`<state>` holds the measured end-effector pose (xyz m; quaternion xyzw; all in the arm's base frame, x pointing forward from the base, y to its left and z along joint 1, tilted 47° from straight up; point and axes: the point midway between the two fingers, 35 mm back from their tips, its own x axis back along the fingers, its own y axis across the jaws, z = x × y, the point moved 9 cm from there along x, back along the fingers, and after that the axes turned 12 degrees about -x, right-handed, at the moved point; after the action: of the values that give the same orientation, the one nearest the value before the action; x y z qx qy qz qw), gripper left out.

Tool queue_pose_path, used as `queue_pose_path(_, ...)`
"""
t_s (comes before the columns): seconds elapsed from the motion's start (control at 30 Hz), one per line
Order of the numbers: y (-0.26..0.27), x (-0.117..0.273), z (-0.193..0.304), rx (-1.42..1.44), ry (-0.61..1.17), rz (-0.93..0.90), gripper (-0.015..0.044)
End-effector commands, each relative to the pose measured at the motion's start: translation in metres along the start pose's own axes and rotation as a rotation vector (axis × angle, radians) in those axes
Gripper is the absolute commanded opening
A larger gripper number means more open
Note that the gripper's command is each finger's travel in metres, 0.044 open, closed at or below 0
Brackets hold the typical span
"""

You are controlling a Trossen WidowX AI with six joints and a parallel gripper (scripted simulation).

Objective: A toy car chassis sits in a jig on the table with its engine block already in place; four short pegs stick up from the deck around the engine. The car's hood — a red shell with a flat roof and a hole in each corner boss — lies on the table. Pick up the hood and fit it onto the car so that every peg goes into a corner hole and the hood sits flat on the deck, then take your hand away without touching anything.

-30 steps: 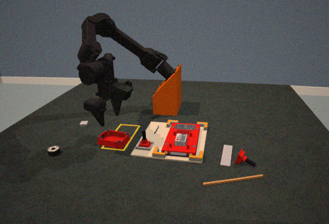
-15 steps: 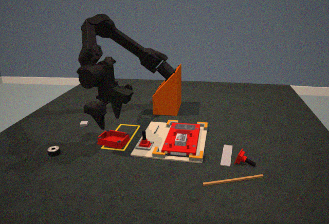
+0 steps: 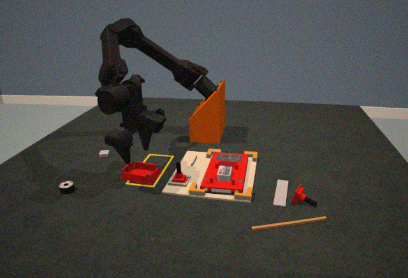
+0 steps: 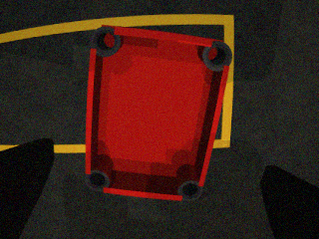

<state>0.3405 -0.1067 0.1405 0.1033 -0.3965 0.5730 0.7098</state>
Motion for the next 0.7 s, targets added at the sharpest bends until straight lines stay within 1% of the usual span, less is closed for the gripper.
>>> queue_pose_path(0.0,0.002,-0.005,-0.001,0.008,0.001,-0.008,0.0440)
queue_pose_path(0.67,0.003,-0.020,-0.001,0.008,0.003,-0.007,0.0440)
